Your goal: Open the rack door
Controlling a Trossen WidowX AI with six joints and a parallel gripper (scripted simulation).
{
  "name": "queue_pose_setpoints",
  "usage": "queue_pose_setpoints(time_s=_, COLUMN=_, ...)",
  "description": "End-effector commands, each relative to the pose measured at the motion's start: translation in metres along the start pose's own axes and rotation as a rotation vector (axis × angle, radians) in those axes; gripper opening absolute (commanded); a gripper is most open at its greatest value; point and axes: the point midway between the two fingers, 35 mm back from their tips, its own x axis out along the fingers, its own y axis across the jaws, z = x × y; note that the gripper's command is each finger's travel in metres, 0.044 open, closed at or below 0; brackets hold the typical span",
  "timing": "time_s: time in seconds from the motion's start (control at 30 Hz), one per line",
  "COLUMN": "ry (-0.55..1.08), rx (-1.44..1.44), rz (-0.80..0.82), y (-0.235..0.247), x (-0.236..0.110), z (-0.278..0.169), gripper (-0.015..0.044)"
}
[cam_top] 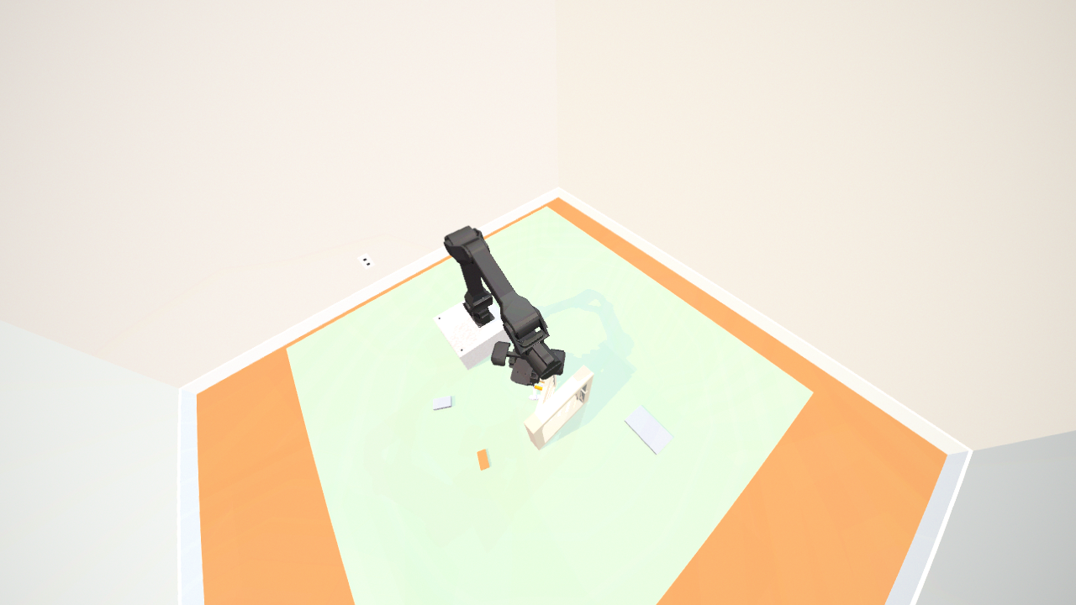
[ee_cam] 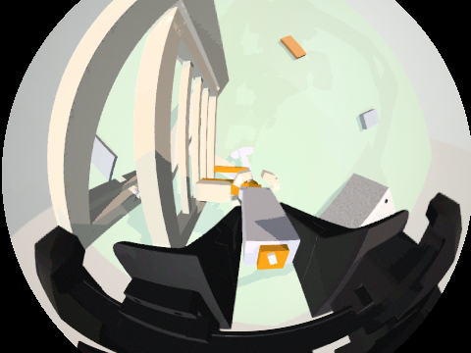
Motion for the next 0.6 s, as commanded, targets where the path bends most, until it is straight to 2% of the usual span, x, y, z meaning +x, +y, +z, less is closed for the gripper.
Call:
queue_pose_setpoints(time_s=0.0, ry=-0.008, rx=-0.073, rz=0.008, y=-0.004, x=0.0, z=0.002, gripper=0.0017)
queue_pose_setpoints(time_s=0.57, ry=-0.01, rx=-0.321, rz=0.005, y=-0.034, x=0.001, z=0.015, gripper=0.0017)
